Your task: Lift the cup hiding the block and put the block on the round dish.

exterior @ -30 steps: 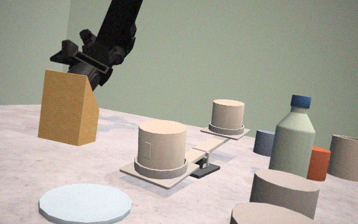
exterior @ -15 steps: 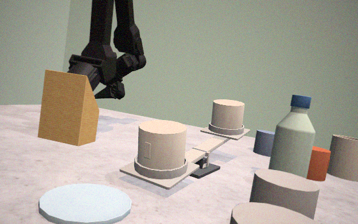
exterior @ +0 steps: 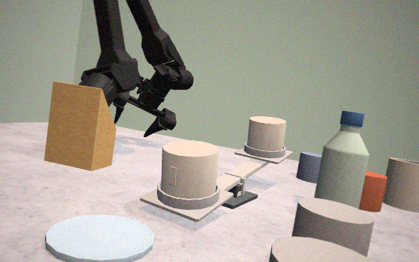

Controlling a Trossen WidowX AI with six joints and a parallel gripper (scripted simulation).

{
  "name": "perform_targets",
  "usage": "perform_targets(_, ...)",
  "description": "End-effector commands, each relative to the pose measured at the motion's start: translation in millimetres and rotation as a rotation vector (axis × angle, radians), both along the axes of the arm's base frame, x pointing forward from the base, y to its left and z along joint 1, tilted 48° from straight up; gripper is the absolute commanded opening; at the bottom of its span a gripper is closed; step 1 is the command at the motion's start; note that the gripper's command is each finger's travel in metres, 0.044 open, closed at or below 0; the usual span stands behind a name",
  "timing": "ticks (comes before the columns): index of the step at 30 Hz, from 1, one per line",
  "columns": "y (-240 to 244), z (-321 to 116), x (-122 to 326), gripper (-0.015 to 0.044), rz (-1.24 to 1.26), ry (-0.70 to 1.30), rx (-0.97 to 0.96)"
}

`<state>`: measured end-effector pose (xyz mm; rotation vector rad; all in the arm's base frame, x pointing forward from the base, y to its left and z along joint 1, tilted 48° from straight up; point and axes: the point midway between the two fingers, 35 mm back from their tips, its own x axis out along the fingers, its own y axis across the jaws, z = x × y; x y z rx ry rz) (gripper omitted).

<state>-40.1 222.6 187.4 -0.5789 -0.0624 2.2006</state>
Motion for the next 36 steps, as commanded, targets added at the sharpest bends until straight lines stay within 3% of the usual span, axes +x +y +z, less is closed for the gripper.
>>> perform_targets(1,3.8,-3.9,31.4,0.0440,-0.149,0.037,-0.059)
perform_targets(17,-16.7,-22.6,130.0,0.0440,-0.630,0.226,-0.226)
perform_targets(36,-92.7,-41.6,217.1,0.0440,-1.183,0.555,-0.323)
